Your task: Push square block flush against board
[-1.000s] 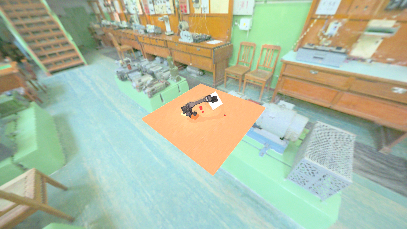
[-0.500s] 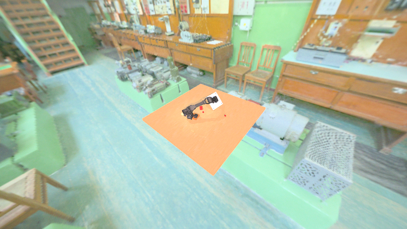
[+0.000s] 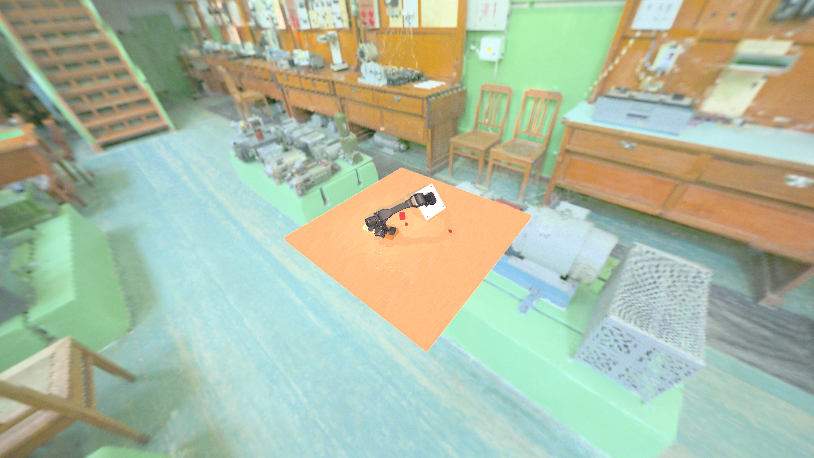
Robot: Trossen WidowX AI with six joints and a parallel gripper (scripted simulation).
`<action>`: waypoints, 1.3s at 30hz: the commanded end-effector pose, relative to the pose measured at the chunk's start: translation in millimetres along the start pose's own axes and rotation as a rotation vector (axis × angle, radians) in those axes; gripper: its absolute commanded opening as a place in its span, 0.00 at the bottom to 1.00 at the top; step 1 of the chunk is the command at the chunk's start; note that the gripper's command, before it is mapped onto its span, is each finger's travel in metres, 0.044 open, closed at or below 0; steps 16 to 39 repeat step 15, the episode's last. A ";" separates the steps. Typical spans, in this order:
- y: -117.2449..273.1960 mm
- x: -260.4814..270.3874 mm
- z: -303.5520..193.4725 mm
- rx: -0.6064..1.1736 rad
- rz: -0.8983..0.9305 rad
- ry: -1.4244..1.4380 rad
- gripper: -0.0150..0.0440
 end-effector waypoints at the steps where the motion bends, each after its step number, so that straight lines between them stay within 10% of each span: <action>1: -1.9 0.8 -6.6 0.003 0.006 0.000 0.25; 39: -1.7 -0.7 -0.8 0.002 0.006 0.000 0.25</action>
Point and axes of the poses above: the point midway between the two fingers, 35 mm back from their tips, its own y axis back along the fingers, its own x axis across the jaws, z = x × y, the point moved 10 cm from there along y, back along the fingers, and after that the axes turned 6 degrees about y, right-handed, at the moved point
